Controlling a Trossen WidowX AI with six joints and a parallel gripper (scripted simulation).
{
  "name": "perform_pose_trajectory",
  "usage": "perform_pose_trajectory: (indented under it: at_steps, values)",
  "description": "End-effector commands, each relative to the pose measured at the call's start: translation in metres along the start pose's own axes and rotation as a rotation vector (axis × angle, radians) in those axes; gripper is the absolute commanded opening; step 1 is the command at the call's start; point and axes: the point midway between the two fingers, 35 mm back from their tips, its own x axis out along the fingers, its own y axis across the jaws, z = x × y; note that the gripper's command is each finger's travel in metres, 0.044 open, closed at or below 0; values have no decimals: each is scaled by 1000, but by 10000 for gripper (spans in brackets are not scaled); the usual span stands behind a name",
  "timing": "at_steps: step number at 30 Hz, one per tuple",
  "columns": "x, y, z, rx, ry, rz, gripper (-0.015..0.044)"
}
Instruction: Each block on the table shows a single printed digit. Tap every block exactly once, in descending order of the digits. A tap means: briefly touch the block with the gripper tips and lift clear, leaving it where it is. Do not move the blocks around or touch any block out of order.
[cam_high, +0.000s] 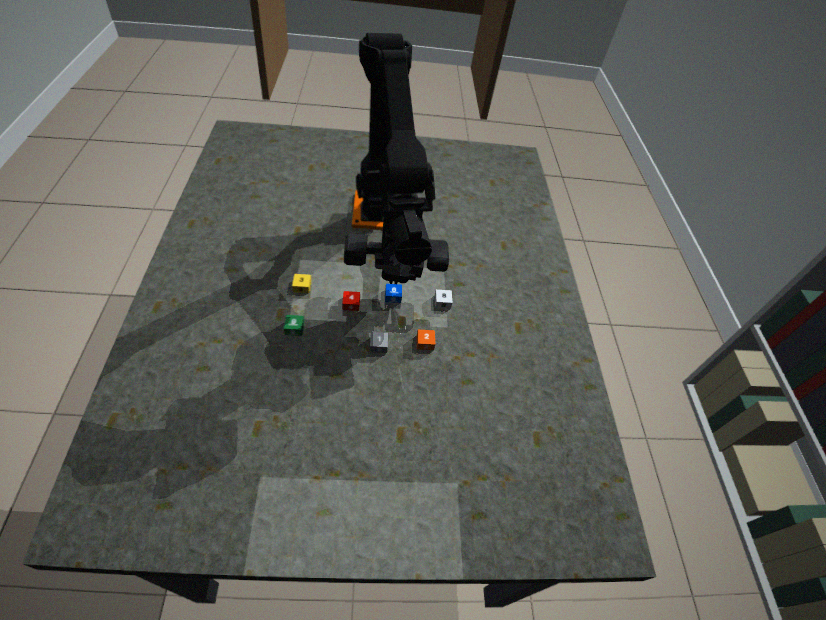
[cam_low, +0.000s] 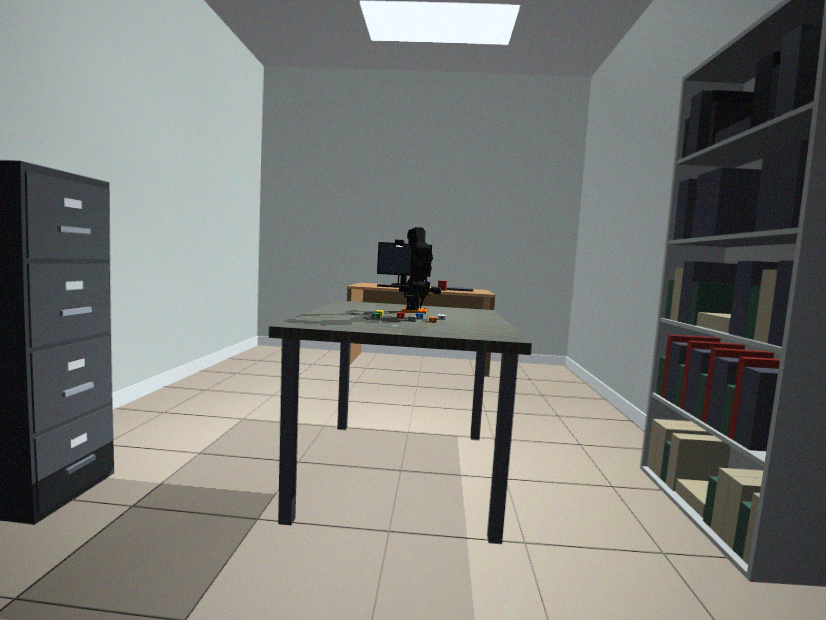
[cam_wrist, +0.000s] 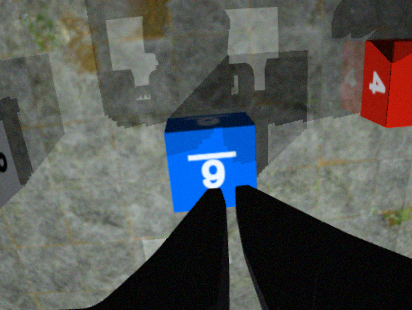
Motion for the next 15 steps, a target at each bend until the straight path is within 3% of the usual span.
perform_pose_trajectory:
  at_steps: [1,15]
  values:
    - [6,0,-1,-4,3,-1,20]
    - [26,0,-1,-4,3,-1,20]
